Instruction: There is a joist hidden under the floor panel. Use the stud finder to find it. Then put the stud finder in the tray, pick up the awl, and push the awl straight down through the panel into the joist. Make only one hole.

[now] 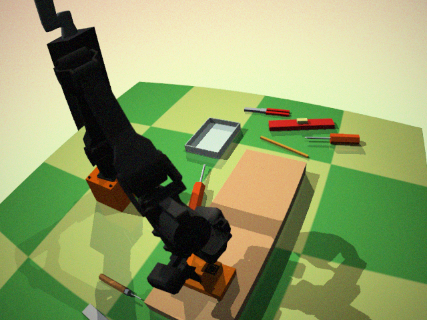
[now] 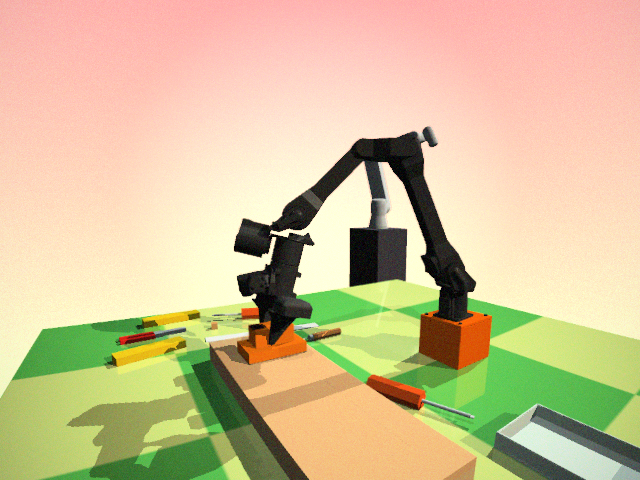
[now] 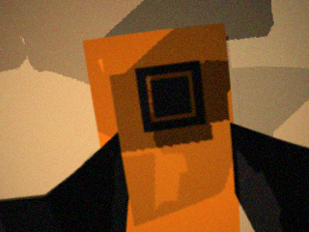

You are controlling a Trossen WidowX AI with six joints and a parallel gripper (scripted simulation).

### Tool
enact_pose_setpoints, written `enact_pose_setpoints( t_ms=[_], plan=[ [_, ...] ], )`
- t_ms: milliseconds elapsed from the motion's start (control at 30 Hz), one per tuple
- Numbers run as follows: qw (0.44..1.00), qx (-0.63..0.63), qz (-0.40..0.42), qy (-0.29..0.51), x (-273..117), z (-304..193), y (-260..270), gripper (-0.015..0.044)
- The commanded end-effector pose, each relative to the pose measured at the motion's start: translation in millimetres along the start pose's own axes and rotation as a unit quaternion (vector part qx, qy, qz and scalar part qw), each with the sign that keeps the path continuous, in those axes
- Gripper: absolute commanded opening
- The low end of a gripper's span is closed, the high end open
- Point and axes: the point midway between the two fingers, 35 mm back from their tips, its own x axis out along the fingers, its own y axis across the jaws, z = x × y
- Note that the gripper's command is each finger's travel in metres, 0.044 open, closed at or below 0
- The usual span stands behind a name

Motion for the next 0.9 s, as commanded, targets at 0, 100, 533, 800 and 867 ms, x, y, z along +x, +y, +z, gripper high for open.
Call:
enact_pose_setpoints(
  t_ms=[0,100,533,800,867],
  plan=[
    [1.000,0.000,-0.002,0.001,1,1,-14,0.0000],
    [1.000,0.000,-0.002,0.001,1,0,-21,0.0000],
    [1.000,0.000,-0.003,0.001,0,0,-49,0.0000],
    [1.000,0.001,-0.003,0.000,-1,0,-43,0.0000],
    [1.000,0.001,-0.003,0.000,-1,0,-43,0.0000]
  ],
)
